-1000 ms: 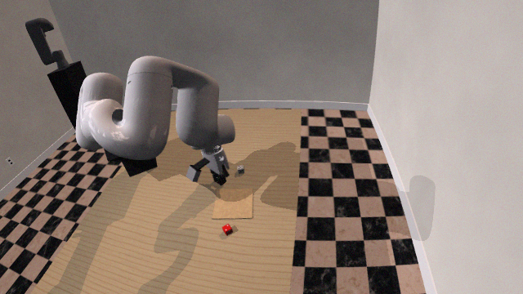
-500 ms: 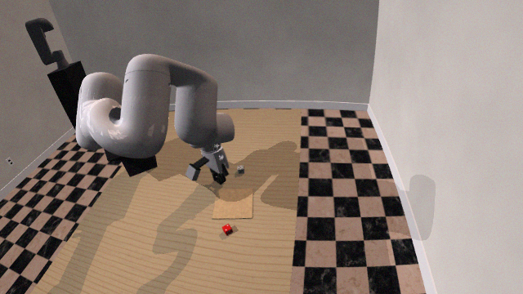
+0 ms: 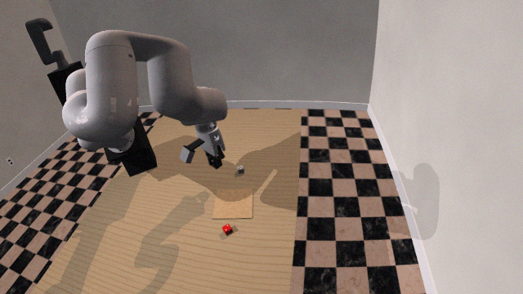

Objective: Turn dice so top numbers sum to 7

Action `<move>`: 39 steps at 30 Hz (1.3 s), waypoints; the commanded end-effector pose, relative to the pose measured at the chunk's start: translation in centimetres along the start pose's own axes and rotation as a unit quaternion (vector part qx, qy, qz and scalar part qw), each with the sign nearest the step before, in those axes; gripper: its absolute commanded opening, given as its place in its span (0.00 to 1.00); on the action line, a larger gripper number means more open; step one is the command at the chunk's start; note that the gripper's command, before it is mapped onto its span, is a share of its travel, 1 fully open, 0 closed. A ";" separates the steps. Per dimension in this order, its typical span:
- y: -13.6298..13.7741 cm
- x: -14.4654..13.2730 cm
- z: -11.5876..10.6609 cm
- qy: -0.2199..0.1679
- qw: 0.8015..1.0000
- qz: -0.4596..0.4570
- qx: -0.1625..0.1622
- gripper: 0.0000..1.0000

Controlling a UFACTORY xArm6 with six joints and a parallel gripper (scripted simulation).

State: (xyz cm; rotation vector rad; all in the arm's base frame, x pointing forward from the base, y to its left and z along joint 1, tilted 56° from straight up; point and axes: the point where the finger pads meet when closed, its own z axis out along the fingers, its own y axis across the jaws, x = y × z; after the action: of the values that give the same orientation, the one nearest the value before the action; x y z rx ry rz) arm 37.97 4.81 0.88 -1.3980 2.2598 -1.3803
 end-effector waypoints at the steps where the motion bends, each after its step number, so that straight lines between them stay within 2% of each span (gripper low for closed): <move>1: -0.1 0.0 -1.3 0.001 1.000 0.000 0.000 0.21; 15: -0.4 0.2 -1.5 0.001 1.000 -0.009 0.000 0.21; 21: -4.1 3.1 -1.6 0.000 0.993 -0.121 -0.003 0.21; 24: -5.0 3.9 -1.6 0.000 0.989 -0.150 -0.002 0.21; 29: -7.2 6.3 -1.8 0.001 0.973 -0.229 0.000 0.21; 39: -7.7 6.9 -1.8 0.002 0.969 -0.248 0.001 0.21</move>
State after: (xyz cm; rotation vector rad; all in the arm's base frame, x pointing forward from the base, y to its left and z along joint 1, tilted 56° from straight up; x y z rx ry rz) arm 38.07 -0.48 9.89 -2.0471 1.9847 -1.5099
